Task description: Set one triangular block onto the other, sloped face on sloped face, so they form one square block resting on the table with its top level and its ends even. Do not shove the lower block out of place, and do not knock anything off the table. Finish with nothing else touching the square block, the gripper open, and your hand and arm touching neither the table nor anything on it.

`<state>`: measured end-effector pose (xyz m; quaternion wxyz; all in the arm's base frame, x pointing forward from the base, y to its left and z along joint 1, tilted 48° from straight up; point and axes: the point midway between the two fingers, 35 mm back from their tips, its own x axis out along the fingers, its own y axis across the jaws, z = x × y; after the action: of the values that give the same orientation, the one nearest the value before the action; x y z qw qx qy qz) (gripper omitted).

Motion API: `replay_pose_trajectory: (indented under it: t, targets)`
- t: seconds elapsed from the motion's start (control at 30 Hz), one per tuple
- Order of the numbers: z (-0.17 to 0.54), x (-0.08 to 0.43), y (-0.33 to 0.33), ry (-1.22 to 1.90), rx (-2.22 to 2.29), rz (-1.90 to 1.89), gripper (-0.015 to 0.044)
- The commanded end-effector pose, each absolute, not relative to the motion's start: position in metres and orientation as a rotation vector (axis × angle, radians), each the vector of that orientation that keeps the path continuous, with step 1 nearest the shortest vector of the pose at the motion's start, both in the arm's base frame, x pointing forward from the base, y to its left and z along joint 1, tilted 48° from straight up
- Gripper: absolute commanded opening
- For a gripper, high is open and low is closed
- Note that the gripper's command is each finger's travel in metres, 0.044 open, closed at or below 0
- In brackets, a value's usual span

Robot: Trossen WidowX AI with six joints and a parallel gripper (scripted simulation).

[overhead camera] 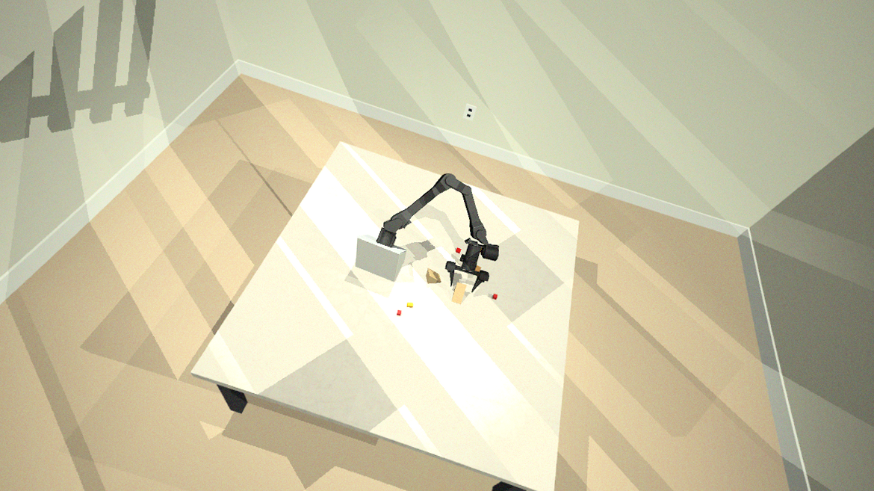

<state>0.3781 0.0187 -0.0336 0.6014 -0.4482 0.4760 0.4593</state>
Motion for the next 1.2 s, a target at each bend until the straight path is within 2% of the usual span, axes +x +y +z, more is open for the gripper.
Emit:
replay_pose_trajectory:
  t: [0.0,0.4,0.73,0.97,1.13,1.17]
  targets:
    - [-0.044,0.375,0.019,1.120,-1.033,1.066,0.0440]
    - [-0.059,0.374,0.021,1.120,-1.032,1.066,0.0440]
    - [-0.059,0.374,0.021,1.120,-1.032,1.066,0.0177]
    - [-0.059,0.374,0.021,1.120,-1.032,1.066,0.0131]
    - [-0.057,0.374,0.019,1.114,-1.033,1.070,0.0000]
    - [-0.056,0.374,0.019,1.113,-1.034,1.071,0.0000]
